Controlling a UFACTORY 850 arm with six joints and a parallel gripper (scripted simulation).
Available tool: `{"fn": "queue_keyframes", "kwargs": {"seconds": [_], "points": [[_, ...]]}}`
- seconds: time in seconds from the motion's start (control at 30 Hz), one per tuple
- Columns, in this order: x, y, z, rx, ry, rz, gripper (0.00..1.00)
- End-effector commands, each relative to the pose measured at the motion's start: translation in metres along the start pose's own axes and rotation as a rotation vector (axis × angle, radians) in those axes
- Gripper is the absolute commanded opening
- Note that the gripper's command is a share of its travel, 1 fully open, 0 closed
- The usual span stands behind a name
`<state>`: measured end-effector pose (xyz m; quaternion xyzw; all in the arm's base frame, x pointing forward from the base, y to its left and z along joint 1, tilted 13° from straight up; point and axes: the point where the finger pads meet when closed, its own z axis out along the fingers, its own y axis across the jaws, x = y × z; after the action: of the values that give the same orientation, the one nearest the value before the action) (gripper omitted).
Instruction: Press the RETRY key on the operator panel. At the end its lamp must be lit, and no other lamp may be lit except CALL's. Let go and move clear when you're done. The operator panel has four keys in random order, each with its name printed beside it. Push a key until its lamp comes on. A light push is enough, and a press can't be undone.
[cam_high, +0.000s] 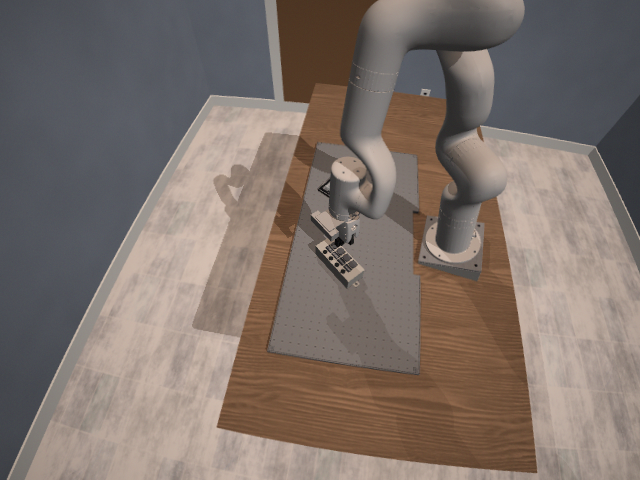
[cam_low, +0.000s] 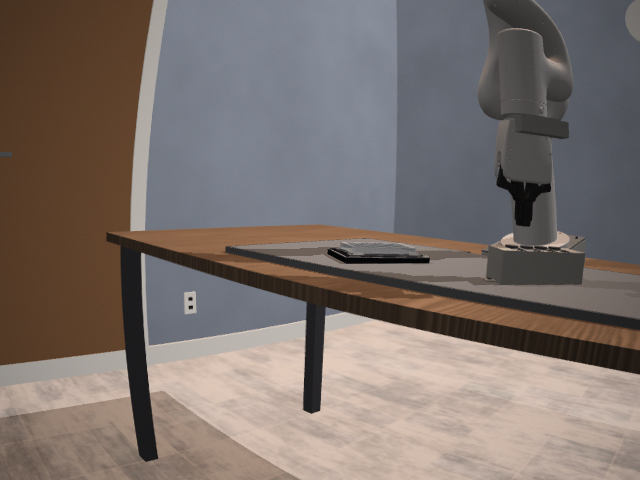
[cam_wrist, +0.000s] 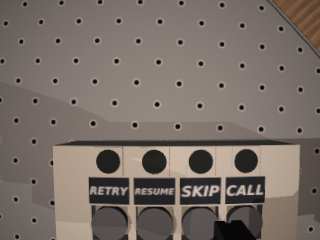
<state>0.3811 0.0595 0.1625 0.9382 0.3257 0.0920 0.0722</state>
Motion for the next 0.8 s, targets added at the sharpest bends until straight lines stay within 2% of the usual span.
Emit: {"fn": "queue_keyframes", "kwargs": {"seconds": [0.0, 0.43, 0.77], "points": [[0.000, -0.020, -0.009, -0.001, 0.001, 0.000, 0.00], [-0.002, -0.070, -0.028, -0.001, 0.002, 0.000, 0.00], [-0.002, -0.070, -0.028, -0.001, 0.002, 0.000, 0.00]]}}
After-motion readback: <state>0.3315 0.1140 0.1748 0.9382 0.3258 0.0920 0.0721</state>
